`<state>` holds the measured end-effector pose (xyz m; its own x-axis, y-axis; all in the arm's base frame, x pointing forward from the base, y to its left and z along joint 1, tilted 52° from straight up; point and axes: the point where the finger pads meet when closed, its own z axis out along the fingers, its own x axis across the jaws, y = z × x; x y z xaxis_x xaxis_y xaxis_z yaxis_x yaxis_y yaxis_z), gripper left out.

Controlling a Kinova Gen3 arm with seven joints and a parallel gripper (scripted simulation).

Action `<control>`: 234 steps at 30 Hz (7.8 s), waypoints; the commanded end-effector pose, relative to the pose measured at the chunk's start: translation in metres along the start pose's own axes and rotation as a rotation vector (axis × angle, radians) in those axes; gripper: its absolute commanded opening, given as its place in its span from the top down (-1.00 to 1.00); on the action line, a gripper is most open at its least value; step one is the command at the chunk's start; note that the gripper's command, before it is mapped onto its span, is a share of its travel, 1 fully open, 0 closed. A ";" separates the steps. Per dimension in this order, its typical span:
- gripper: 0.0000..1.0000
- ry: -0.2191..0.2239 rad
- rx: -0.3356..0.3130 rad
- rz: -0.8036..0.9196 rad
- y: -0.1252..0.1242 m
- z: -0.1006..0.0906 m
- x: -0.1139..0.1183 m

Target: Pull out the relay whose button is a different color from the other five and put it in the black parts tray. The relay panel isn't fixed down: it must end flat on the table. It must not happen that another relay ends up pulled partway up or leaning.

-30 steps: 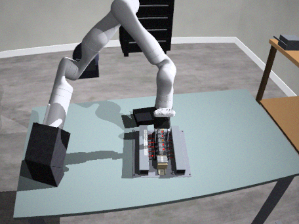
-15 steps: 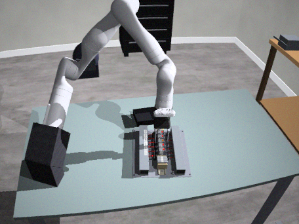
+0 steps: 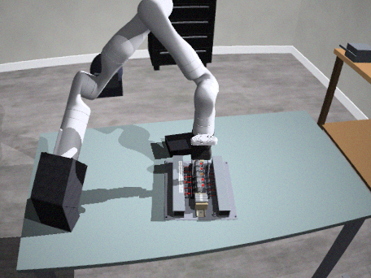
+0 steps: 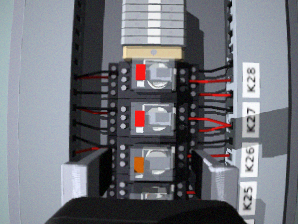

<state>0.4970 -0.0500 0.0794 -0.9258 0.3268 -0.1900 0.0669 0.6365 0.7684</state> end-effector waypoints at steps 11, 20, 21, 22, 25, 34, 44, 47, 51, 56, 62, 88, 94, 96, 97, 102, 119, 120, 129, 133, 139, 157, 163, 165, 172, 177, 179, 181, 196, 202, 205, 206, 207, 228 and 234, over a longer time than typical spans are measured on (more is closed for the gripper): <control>-0.97 -0.002 0.001 0.000 0.000 0.004 -0.001; -0.97 -0.002 0.001 0.000 0.000 0.014 -0.001; -0.97 -0.002 0.001 0.000 0.000 0.014 -0.001; -0.97 -0.002 0.001 0.000 0.000 0.014 -0.001; -0.97 -0.002 0.001 0.000 0.000 0.018 -0.001; -0.97 -0.002 0.001 0.000 0.000 0.027 -0.001; -0.97 -0.002 0.001 0.000 0.000 0.032 -0.001; -0.97 -0.002 0.001 0.000 0.000 0.032 -0.001; -0.97 -0.002 0.001 0.000 0.000 0.032 -0.001; -0.97 -0.002 0.001 0.000 0.000 0.032 -0.001; -0.97 -0.002 0.001 0.000 0.000 0.032 -0.001; 1.00 -0.002 0.001 0.000 0.000 0.032 -0.001; 1.00 -0.002 0.001 0.000 0.000 0.032 -0.001; 1.00 -0.002 0.001 0.000 0.000 0.032 -0.001; 1.00 -0.002 0.001 0.000 0.000 0.032 -0.001; 1.00 -0.002 0.001 0.000 0.000 0.032 -0.001; 1.00 -0.002 0.001 0.000 0.000 0.032 -0.001; 1.00 -0.002 0.001 0.000 0.000 0.032 -0.001; 1.00 -0.002 0.001 0.000 0.000 0.032 -0.001; 1.00 -0.002 0.001 0.000 0.000 0.032 -0.001; 1.00 -0.002 0.001 0.000 0.000 0.032 -0.001; 1.00 -0.002 0.001 0.000 0.000 0.032 -0.001; 1.00 -0.002 0.001 0.000 0.000 0.032 -0.001; 1.00 -0.002 0.001 0.000 0.000 0.032 -0.001; 1.00 -0.003 0.001 0.000 0.000 0.032 -0.001; 1.00 -0.010 0.001 0.000 0.000 0.032 0.000; 1.00 -0.017 0.001 0.000 0.000 0.032 0.000; 1.00 -0.023 0.001 0.000 0.000 0.032 0.000; 1.00 -0.014 0.001 0.000 0.000 0.032 0.000; 1.00 -0.001 0.001 0.000 0.000 0.032 -0.001; 1.00 -0.001 0.001 0.000 0.000 0.032 -0.001; 1.00 0.000 0.001 0.000 0.000 0.032 -0.001; 1.00 0.002 0.001 0.000 0.000 0.032 -0.001; 1.00 0.016 0.001 0.000 0.000 0.032 -0.001; 1.00 -0.001 0.001 0.000 0.000 0.032 -0.001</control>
<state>0.5092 -0.0274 0.0596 -0.9275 0.3236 -0.1872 0.0669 0.6364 0.7684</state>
